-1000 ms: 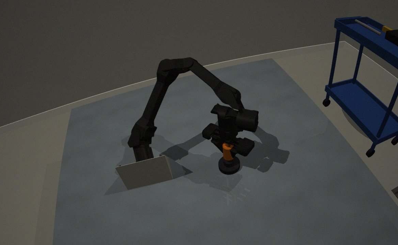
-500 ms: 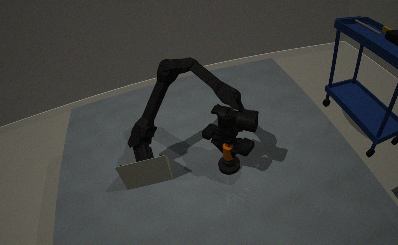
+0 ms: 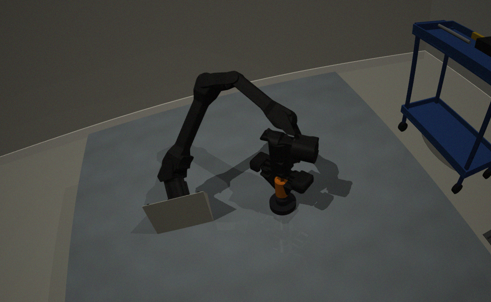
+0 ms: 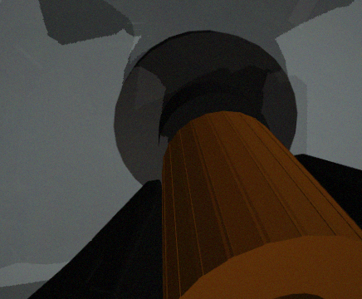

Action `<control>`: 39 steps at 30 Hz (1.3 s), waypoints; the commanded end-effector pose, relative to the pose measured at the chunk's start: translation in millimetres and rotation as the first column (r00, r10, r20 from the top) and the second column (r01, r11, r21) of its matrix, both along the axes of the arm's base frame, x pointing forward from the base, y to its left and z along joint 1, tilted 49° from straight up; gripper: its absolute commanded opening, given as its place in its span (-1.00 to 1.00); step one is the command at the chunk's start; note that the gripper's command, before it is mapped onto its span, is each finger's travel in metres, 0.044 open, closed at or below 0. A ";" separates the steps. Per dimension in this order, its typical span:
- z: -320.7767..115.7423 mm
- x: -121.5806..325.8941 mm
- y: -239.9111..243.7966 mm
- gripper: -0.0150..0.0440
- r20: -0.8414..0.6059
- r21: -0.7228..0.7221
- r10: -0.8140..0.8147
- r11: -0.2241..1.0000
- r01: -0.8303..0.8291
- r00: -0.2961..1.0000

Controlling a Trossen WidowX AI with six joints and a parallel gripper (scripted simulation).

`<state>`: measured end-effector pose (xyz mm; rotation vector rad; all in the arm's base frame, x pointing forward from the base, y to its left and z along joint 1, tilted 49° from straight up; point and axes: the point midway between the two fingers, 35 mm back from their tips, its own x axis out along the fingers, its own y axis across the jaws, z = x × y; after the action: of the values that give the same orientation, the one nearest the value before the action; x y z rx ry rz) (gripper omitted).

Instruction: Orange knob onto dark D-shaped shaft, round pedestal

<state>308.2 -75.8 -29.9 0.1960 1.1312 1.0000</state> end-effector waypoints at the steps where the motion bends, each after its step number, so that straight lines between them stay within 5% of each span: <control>1: -0.5 1.1 0.0 -0.49 0.005 0.003 -0.004 1.000 0.004 1.000; 39: -6.1 4.9 4.6 -0.49 0.023 0.001 0.012 1.000 -0.012 1.000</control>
<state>309.0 -70.1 -35.8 0.2055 1.1358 1.0041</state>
